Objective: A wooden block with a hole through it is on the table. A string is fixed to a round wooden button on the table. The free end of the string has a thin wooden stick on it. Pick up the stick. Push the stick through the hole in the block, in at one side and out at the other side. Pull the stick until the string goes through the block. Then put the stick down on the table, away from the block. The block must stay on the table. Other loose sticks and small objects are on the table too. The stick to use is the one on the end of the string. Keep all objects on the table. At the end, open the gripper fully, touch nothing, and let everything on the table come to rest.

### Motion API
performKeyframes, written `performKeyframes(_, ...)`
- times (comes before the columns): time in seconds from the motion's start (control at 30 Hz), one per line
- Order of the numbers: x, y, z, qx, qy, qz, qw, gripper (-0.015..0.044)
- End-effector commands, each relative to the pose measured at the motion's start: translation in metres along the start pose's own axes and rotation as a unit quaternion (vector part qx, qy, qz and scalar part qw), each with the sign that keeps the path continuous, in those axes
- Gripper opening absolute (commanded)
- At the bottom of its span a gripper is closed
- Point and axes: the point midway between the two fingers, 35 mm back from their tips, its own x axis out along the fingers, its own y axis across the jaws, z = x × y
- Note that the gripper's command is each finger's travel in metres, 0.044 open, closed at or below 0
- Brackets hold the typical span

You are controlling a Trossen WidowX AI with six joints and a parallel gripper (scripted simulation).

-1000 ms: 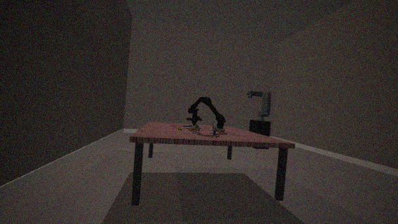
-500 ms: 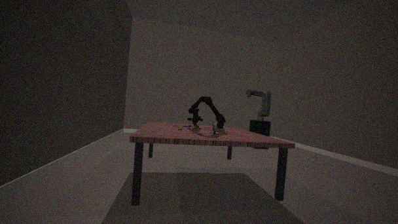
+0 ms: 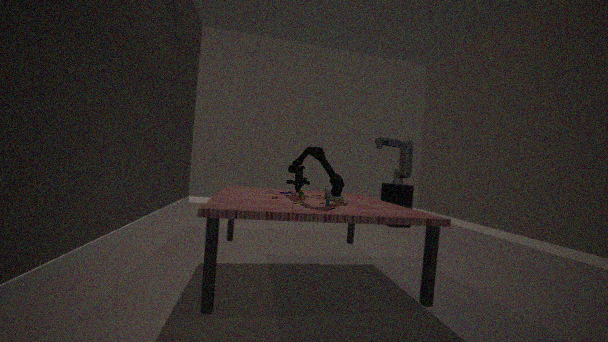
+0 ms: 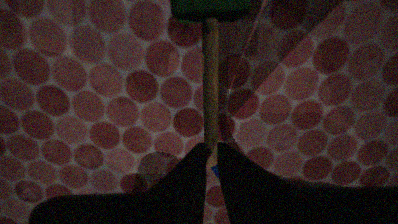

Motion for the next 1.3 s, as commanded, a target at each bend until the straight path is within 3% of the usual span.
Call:
performKeyframes(0.0,-0.001,-0.001,0.003,0.001,0.000,-0.002,1.000,0.0000)
performKeyframes(1.27,-0.001,-0.001,0.052,0.001,0.000,-0.002,1.000,0.0000)
